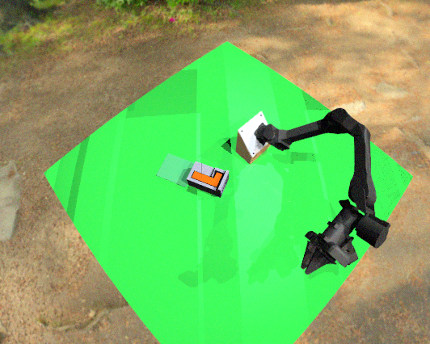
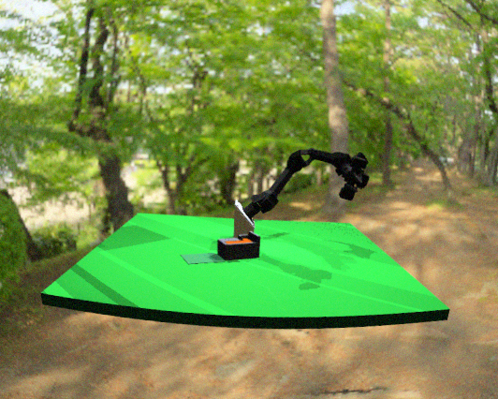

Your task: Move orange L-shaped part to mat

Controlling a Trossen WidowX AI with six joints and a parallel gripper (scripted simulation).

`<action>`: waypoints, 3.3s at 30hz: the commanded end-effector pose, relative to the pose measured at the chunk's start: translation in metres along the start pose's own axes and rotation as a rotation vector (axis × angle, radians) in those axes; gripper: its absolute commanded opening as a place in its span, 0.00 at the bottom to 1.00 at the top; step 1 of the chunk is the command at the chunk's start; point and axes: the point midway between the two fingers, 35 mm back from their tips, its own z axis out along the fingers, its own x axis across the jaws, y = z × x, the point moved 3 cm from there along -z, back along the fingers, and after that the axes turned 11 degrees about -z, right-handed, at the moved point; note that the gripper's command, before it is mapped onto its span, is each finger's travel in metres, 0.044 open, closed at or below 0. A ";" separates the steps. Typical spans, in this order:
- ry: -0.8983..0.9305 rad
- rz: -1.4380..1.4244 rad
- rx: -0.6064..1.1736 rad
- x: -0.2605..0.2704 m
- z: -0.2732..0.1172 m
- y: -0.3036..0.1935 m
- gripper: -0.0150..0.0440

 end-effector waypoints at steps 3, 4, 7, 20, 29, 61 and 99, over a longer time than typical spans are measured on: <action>0.278 -0.040 0.158 0.061 0.053 -0.065 0.56; 0.328 -0.036 0.180 0.071 0.060 -0.077 0.56; 0.473 -0.010 0.251 0.101 0.074 -0.116 0.56; 1.167 0.631 0.451 0.243 0.038 -0.279 0.56; 1.311 1.203 0.430 0.282 -0.007 -0.313 0.56; 1.310 1.204 0.427 0.358 0.018 -0.281 0.56; 1.311 1.205 0.425 0.364 0.016 -0.266 0.56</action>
